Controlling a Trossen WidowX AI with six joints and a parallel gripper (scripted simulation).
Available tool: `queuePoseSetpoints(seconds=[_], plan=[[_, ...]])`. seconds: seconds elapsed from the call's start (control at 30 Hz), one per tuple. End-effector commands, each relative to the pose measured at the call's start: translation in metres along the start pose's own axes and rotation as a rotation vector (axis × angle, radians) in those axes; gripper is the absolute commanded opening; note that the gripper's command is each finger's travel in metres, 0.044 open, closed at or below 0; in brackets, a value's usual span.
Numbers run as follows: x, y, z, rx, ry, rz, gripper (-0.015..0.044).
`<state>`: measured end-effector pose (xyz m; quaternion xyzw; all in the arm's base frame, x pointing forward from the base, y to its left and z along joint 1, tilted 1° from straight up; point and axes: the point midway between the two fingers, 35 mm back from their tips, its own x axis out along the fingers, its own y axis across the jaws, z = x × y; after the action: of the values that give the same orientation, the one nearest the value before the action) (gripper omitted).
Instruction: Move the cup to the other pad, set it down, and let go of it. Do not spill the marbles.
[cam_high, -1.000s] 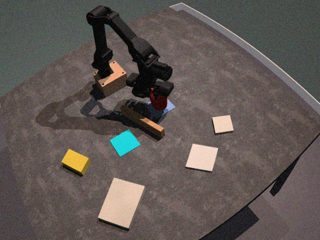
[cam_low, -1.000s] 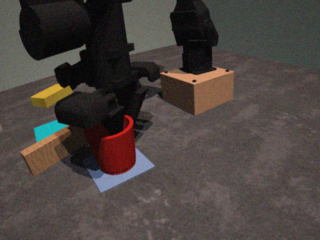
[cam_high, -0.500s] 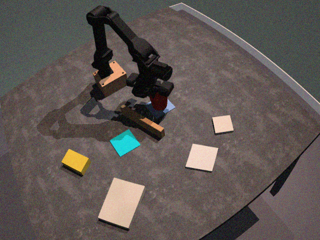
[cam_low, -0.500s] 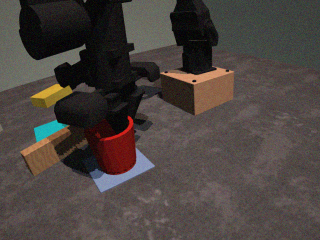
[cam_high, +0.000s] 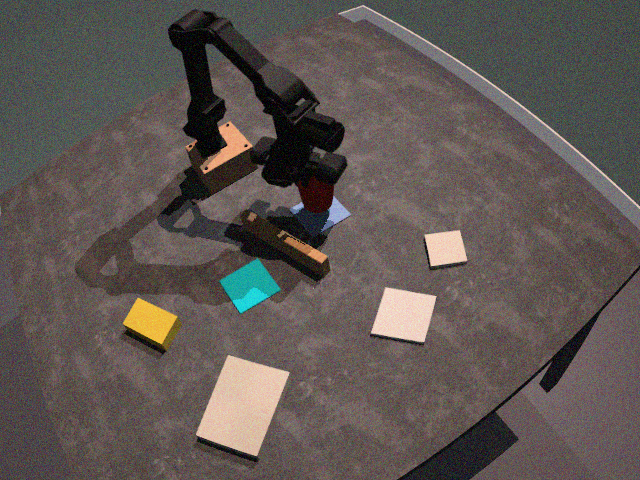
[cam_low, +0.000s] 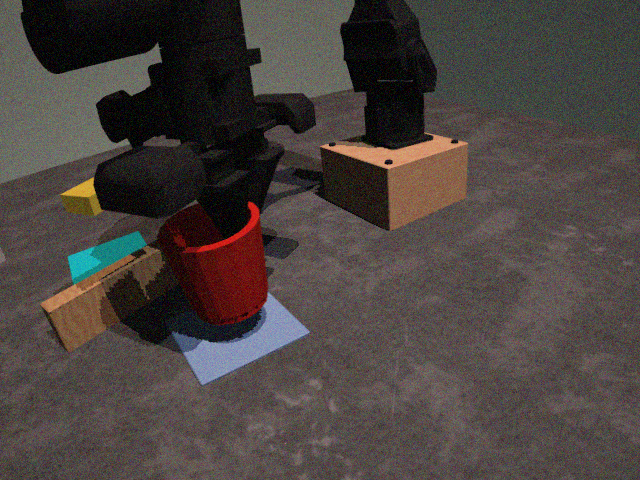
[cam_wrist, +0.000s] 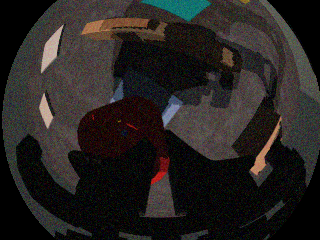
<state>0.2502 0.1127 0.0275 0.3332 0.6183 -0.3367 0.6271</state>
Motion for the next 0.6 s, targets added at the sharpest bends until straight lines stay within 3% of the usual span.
queuePoseSetpoints(seconds=[0.0, 0.27, 0.57], plan=[[-0.016, 0.001, 0.000, 0.002, 0.002, 0.003, 0.0000], [-0.043, 0.001, 0.001, 0.004, 0.003, 0.002, 0.0000], [-0.041, 0.002, 0.002, 0.003, -0.001, 0.005, 0.0000]])
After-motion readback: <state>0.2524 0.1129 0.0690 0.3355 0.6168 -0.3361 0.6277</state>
